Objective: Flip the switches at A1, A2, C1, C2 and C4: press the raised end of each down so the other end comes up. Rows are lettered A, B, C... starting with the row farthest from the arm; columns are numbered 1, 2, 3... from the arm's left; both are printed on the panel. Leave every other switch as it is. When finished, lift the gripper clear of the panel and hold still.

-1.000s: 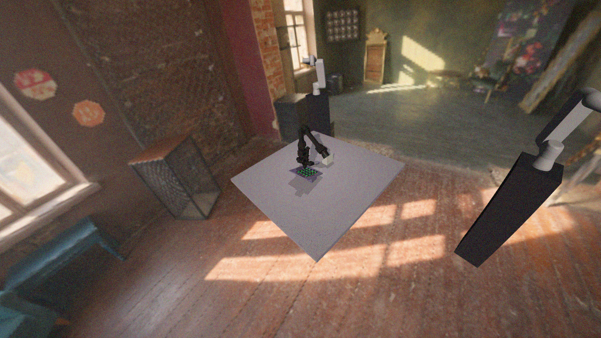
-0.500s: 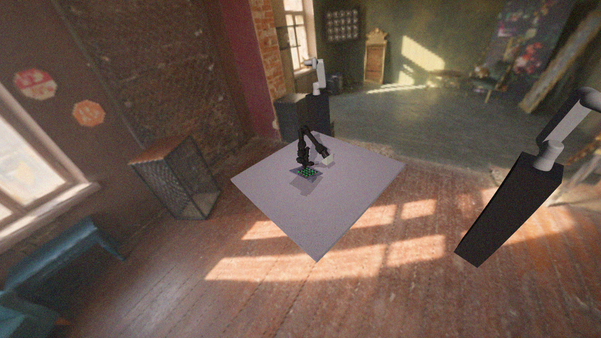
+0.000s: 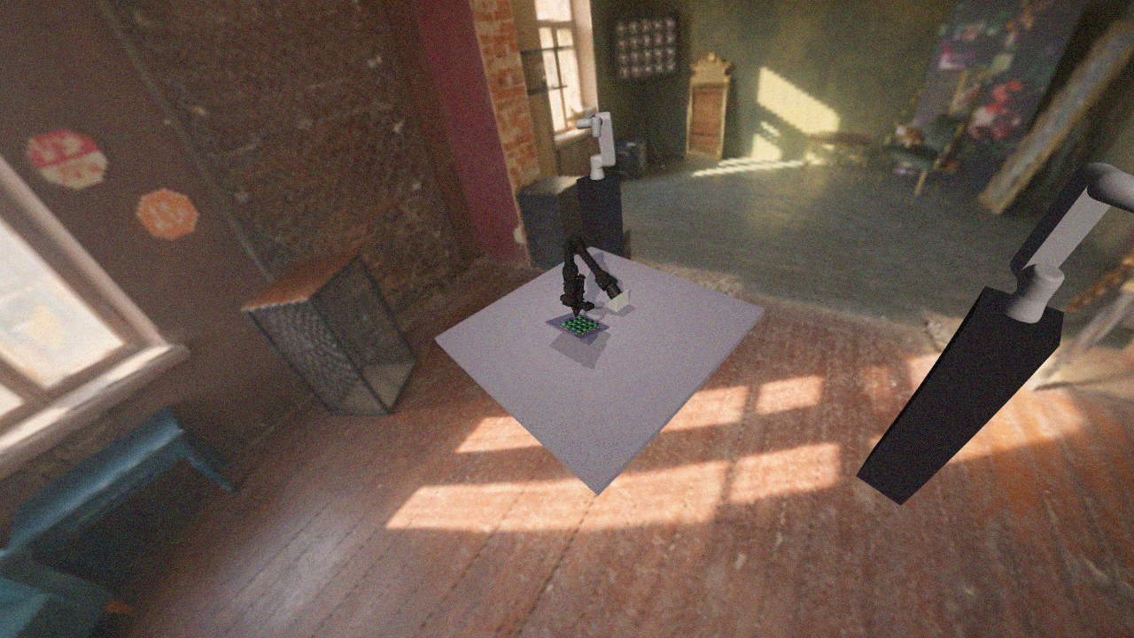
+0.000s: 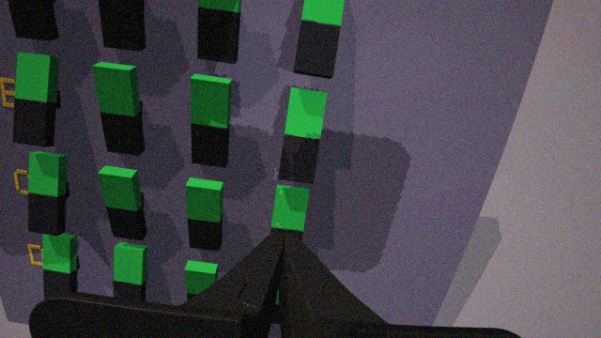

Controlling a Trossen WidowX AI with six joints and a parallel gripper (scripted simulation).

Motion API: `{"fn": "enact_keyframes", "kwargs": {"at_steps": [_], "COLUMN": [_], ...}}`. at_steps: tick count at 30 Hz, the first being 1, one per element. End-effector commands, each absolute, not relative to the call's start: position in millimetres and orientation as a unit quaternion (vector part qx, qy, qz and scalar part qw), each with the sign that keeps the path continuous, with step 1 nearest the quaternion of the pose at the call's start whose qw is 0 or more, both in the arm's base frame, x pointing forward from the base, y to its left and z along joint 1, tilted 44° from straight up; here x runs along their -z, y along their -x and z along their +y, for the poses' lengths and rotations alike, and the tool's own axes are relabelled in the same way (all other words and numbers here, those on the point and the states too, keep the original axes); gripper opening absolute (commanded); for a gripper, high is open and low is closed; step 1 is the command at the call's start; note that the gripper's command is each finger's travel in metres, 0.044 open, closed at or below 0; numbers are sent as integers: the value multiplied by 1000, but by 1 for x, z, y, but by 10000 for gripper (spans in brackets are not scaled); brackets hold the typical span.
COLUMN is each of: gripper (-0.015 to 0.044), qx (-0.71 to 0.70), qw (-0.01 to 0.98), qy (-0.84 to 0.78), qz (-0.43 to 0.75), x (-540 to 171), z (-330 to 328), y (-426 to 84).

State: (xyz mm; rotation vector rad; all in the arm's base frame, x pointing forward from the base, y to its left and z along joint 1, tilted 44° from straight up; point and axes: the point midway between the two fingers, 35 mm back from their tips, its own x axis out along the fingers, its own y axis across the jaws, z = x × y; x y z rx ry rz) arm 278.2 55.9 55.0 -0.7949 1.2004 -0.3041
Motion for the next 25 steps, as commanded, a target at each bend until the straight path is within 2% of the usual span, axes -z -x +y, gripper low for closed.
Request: {"fn": "enact_keyframes", "kwargs": {"at_steps": [1,7,12,25], "gripper": [0,0,0,0], "qx": [133,133,132,133], "qw": [754,754,754,755], "qy": [361,362,360,360], "qz": [533,532,532,532], "x": [-88,-89,-62,-61], "z": [83,86,128,130], "y": [-264,-263,-260,-260]}}
